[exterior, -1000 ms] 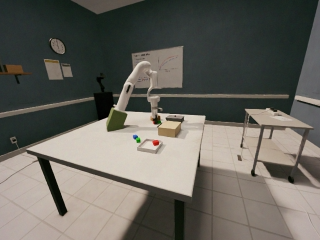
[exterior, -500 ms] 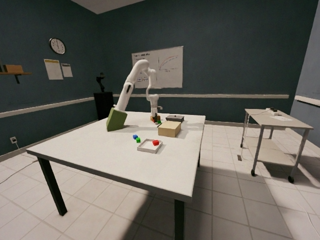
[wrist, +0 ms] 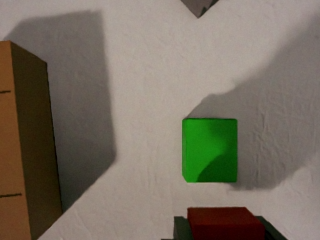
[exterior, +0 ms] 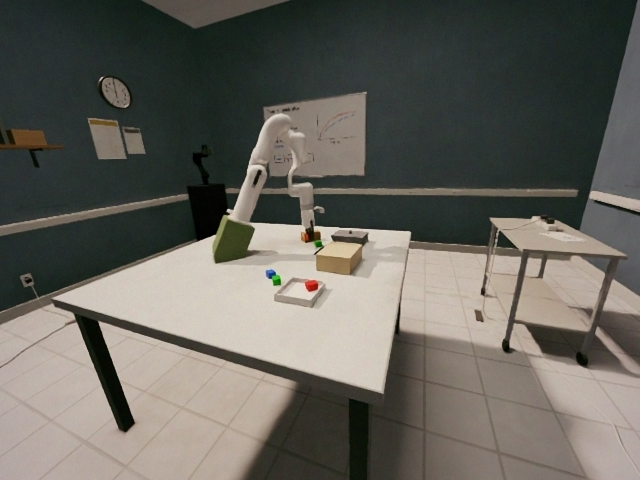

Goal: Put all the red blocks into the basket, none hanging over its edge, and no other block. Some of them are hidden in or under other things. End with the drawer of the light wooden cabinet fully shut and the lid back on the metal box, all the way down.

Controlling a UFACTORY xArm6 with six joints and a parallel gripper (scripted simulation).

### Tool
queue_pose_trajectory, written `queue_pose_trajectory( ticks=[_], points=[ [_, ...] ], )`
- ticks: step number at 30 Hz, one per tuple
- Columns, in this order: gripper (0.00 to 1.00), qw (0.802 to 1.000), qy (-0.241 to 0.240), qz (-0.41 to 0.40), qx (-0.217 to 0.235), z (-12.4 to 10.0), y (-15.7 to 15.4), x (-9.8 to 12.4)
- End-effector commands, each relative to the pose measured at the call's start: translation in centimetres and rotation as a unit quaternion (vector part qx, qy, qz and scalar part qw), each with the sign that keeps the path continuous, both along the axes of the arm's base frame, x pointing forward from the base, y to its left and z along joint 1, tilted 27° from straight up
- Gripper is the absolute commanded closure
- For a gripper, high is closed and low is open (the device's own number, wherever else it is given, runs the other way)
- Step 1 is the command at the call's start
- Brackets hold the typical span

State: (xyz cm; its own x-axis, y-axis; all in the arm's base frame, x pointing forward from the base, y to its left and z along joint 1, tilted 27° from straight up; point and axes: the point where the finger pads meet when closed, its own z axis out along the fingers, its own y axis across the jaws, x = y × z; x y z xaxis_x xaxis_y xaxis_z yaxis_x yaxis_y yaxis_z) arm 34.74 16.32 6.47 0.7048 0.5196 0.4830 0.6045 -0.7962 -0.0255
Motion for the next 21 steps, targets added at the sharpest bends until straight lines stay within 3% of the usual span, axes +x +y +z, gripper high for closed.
queue_pose_trajectory(
  ticks=[1, 21],
  points=[
    [1.00, 1.000, 0.014, 0.002, -0.004, 1.4, -0.4, -0.5],
    [1.00, 1.000, 0.014, 0.002, -0.004, 6.1, -2.0, -2.3]
  ],
)
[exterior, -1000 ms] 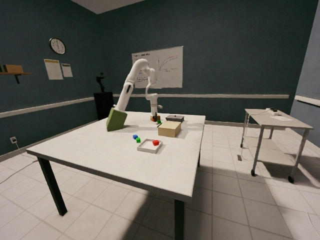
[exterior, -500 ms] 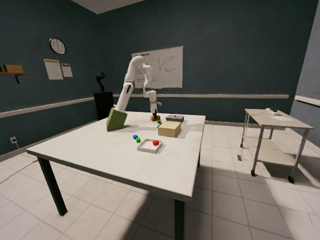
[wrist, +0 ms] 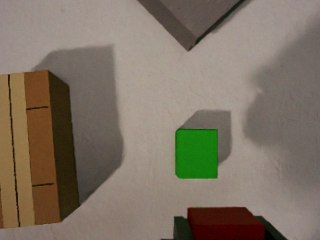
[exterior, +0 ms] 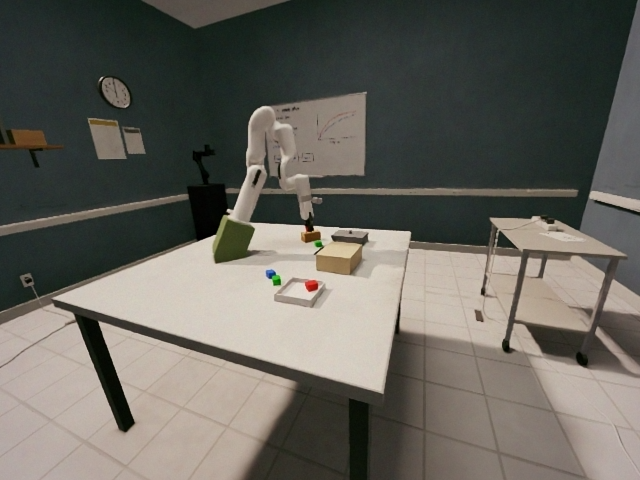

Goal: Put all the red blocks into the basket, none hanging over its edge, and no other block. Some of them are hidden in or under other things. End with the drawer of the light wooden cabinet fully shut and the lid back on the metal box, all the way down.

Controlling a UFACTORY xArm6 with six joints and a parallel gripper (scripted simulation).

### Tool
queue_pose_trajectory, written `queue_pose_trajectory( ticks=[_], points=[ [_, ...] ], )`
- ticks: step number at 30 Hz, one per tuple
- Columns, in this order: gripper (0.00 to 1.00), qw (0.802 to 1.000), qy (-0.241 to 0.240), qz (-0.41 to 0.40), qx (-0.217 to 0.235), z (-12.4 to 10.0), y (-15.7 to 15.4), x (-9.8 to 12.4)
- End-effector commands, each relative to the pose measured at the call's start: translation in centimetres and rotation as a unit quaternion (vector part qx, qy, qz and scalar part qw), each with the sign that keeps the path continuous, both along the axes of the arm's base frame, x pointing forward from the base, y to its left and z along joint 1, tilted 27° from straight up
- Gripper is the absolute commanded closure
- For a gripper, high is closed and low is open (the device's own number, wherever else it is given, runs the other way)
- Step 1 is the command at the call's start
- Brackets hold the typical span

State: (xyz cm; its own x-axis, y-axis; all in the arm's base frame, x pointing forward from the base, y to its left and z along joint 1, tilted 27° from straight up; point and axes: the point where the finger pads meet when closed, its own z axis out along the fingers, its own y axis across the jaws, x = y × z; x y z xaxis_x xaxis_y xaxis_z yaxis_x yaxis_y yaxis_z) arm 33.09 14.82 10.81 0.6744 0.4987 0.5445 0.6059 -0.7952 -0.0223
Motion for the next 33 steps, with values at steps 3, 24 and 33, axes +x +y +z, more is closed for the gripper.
queue_pose_trajectory(
  ticks=[3, 24, 33],
  points=[
    [1.00, 0.999, 0.044, 0.002, -0.024, 3.0, -1.0, -1.1],
    [1.00, 0.999, 0.044, 0.002, -0.024, 6.1, -2.0, -2.3],
    [1.00, 0.999, 0.044, 0.002, -0.024, 6.1, -2.0, -2.3]
  ],
)
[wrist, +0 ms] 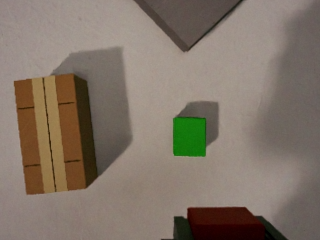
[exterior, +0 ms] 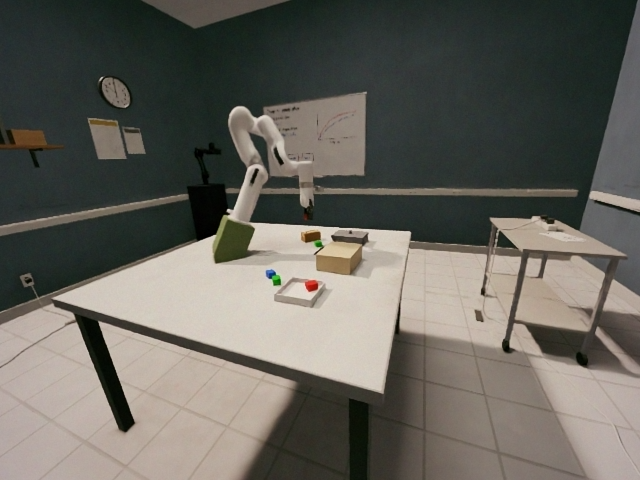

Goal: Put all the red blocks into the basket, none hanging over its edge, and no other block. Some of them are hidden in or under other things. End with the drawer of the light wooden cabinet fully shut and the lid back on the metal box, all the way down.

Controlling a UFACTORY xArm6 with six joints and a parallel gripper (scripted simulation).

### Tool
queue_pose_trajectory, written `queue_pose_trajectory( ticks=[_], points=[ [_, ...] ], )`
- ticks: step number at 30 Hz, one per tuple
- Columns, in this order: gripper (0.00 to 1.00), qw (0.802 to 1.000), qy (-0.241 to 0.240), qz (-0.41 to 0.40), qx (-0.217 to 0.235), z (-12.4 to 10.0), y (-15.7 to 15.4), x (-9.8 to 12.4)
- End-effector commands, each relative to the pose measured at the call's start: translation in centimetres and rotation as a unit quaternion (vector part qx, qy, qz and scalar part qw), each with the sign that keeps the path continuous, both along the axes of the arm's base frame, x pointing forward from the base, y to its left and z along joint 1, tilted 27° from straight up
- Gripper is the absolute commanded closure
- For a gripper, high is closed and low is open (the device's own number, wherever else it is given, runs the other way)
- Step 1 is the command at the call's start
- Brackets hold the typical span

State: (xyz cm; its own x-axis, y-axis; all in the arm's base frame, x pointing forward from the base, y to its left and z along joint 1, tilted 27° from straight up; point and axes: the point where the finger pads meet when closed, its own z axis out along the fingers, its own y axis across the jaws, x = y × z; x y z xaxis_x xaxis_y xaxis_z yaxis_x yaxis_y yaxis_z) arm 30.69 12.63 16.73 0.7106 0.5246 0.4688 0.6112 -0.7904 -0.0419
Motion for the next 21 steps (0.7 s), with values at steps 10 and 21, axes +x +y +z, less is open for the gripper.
queue_pose_trajectory(
  ticks=[10, 21],
  points=[
    [1.00, 1.000, 0.004, -0.004, -0.005, 0.2, 0.1, 0.1],
    [1.00, 0.983, 0.066, -0.166, 0.040, 1.9, -2.9, 4.8]
  ],
)
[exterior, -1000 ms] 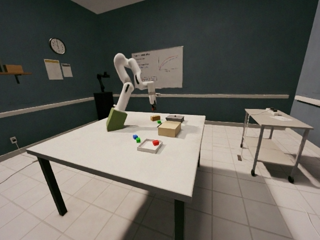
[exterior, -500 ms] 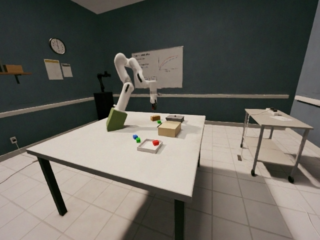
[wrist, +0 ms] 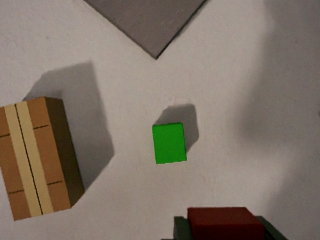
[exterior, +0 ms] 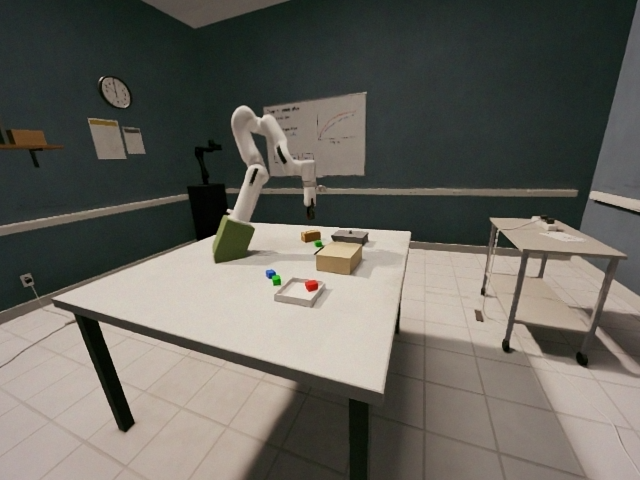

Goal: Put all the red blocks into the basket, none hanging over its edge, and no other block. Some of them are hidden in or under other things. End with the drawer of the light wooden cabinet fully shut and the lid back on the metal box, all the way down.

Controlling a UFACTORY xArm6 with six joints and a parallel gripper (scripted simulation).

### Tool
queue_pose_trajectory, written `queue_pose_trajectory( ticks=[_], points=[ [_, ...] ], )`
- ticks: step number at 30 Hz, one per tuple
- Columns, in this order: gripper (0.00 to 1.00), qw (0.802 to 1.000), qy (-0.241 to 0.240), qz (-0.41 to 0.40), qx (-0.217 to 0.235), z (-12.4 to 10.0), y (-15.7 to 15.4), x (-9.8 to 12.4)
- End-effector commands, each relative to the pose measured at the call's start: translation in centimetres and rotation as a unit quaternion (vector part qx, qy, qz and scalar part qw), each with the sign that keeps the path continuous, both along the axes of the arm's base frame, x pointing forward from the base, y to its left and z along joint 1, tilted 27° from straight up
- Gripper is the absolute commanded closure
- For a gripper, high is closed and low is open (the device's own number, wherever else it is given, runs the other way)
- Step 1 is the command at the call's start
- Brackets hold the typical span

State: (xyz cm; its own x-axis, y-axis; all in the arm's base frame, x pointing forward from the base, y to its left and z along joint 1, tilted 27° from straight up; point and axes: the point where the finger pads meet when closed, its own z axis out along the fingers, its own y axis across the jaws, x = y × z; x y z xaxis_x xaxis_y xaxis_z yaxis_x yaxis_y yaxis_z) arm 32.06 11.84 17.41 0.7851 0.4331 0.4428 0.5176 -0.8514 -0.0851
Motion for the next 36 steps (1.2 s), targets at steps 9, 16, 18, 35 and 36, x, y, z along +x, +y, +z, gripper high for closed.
queue_pose_trajectory(
  ticks=[9, 16, 18, 35, 36],
  points=[
    [1.00, 0.952, 0.081, -0.283, 0.086, 1.7, -10.1, 9.9],
    [1.00, 0.897, 0.109, -0.409, 0.129, 0.7, -16.6, 12.0],
    [1.00, 0.876, 0.117, -0.446, 0.143, 0.2, -18.7, 12.4],
    [1.00, 0.641, 0.185, -0.702, 0.249, -5.4, -35.4, 12.9],
    [1.00, 0.623, 0.189, -0.715, 0.255, -5.7, -36.4, 12.9]
  ],
)
